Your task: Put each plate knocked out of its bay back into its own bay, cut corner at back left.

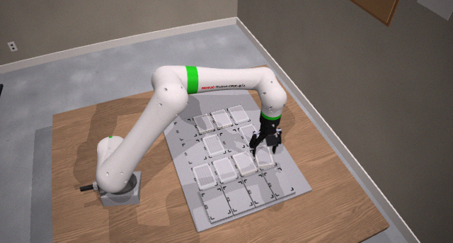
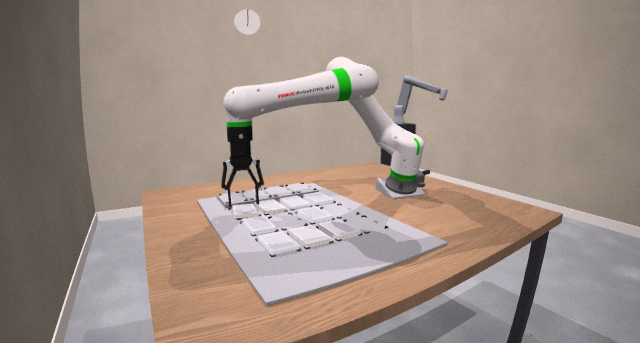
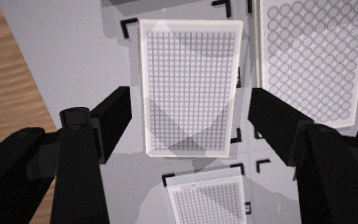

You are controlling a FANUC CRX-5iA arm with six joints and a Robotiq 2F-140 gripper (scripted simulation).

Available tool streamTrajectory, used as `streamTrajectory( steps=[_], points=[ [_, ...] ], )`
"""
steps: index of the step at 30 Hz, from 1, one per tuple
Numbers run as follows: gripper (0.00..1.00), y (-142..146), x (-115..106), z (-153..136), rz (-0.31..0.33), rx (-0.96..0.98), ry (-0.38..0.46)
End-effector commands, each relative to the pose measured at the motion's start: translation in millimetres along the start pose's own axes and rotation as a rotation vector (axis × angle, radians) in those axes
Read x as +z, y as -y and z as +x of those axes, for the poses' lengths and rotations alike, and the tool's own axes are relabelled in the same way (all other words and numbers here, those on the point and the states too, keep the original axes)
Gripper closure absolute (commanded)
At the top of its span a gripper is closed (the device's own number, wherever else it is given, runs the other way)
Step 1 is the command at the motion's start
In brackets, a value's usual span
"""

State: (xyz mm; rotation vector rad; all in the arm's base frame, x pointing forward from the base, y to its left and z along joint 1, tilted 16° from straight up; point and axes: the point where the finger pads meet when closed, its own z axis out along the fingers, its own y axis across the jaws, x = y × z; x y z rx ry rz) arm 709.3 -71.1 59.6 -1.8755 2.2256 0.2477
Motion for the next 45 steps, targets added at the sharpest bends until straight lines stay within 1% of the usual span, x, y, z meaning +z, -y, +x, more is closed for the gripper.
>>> streamTrajectory(
  steps=[1,21,38,45],
  points=[
    [0.3,1,2,0,0.002,0.0,0.0],
    [0.3,1,4,0,0.002,0.0,0.0],
    [0.3,1,24,0,0.002,0.0,0.0],
    [0.3,1,24,0,0.002,0.0,0.0]
  ],
)
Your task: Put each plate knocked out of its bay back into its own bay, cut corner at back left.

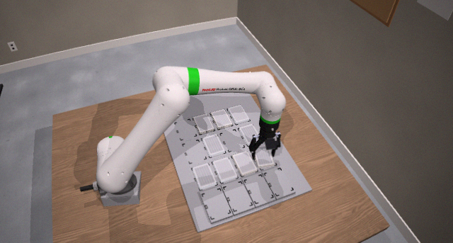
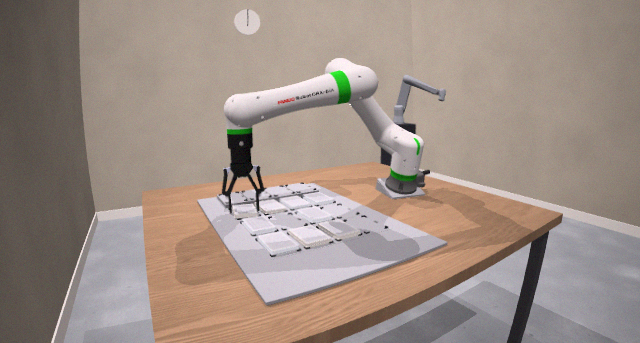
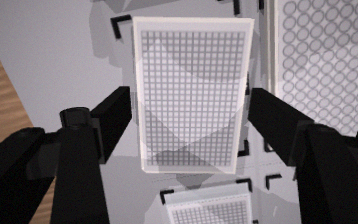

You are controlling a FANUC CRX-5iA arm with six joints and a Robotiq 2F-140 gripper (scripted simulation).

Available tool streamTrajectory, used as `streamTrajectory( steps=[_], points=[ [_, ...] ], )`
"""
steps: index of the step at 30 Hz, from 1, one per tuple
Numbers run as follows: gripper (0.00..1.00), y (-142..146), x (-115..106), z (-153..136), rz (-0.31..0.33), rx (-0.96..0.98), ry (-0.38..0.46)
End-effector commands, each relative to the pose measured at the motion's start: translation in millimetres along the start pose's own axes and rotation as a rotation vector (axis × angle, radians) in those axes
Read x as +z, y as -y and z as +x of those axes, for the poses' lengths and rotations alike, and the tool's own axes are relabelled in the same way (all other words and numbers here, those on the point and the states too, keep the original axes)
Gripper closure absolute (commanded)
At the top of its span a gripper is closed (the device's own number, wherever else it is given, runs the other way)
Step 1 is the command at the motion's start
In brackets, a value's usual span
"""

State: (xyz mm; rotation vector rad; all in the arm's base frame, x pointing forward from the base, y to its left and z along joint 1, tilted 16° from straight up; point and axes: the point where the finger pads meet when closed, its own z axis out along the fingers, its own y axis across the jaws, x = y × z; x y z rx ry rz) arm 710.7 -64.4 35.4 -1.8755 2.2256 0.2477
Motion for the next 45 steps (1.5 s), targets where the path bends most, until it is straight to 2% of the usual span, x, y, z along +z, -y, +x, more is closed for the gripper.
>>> streamTrajectory(
  steps=[1,26,45],
  points=[
    [0.3,0.7,-1.5,0.1,0.002,0.0,0.0],
    [0.38,0.7,-1.5,0.1,0.002,0.0,0.0],
    [0.39,0.7,-1.5,0.1,0.002,0.0,0.0]
  ],
)
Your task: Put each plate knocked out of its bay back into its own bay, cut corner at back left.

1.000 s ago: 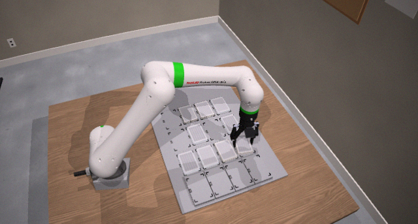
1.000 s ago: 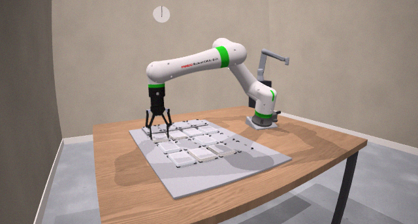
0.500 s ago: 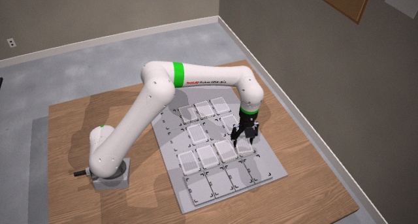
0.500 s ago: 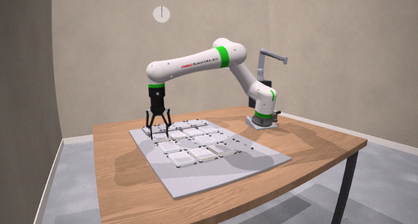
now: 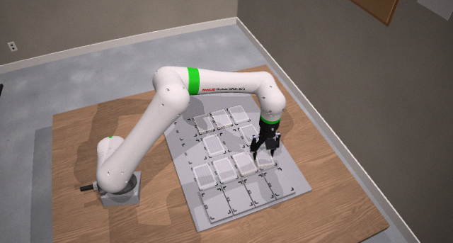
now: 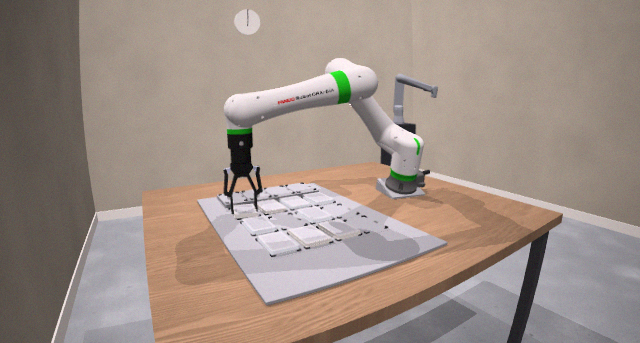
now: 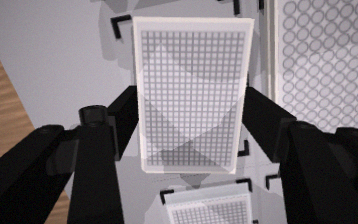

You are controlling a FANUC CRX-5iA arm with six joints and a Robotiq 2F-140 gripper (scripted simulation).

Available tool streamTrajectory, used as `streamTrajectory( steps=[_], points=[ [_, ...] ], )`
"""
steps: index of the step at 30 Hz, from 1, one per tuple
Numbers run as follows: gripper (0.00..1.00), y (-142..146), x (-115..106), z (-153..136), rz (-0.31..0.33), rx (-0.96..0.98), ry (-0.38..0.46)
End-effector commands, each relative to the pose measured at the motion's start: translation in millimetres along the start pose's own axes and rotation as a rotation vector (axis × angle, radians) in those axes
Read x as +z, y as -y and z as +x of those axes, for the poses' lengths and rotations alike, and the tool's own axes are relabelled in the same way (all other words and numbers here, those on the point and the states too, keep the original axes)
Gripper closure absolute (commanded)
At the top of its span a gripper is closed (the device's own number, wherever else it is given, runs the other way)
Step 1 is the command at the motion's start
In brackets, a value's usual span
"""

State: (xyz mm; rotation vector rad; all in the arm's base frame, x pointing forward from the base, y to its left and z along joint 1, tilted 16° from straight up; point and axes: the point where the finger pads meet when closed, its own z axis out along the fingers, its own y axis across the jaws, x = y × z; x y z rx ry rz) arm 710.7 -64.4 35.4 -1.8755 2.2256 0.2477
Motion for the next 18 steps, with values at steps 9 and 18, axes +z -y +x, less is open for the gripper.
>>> streamTrajectory(
  steps=[9,18],
  points=[
    [0.4,0.7,-1.5,0.1,0.002,0.0,0.0],
    [0.4,0.7,-1.5,0.1,0.002,0.0,0.0]
  ],
)
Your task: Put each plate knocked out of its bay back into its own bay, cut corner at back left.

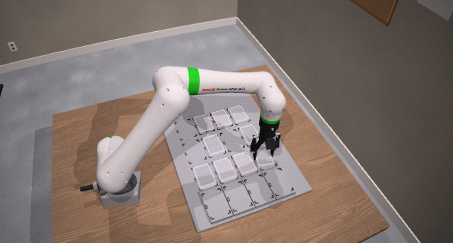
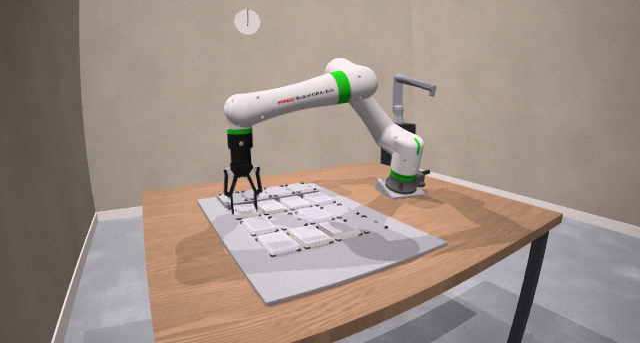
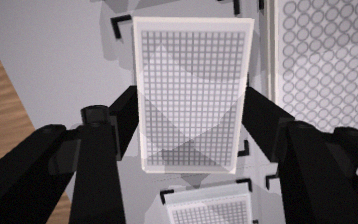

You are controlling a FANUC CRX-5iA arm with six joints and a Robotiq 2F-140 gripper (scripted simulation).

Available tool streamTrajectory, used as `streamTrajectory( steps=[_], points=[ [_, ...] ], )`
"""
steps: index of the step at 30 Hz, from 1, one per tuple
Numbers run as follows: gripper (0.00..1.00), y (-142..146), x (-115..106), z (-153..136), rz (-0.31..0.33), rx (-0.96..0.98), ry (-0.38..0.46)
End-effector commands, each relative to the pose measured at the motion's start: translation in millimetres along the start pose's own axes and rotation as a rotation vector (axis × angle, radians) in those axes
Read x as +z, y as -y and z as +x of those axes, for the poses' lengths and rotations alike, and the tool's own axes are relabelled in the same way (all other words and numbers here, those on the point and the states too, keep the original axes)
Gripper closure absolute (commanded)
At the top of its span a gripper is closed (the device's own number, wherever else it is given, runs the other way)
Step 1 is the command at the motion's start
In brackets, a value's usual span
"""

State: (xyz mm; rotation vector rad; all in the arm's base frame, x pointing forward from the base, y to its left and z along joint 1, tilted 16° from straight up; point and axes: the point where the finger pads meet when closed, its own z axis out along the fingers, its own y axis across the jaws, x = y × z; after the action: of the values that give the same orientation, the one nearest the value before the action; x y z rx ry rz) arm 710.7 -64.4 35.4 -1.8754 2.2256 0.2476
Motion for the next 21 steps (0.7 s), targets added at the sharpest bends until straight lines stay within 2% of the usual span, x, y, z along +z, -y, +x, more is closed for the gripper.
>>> streamTrajectory(
  steps=[1,21],
  points=[
    [0.4,0.7,-1.5,0.1,0.002,0.0,0.0],
    [0.41,0.6,-1.7,0.1,0.002,0.0,0.0]
  ],
)
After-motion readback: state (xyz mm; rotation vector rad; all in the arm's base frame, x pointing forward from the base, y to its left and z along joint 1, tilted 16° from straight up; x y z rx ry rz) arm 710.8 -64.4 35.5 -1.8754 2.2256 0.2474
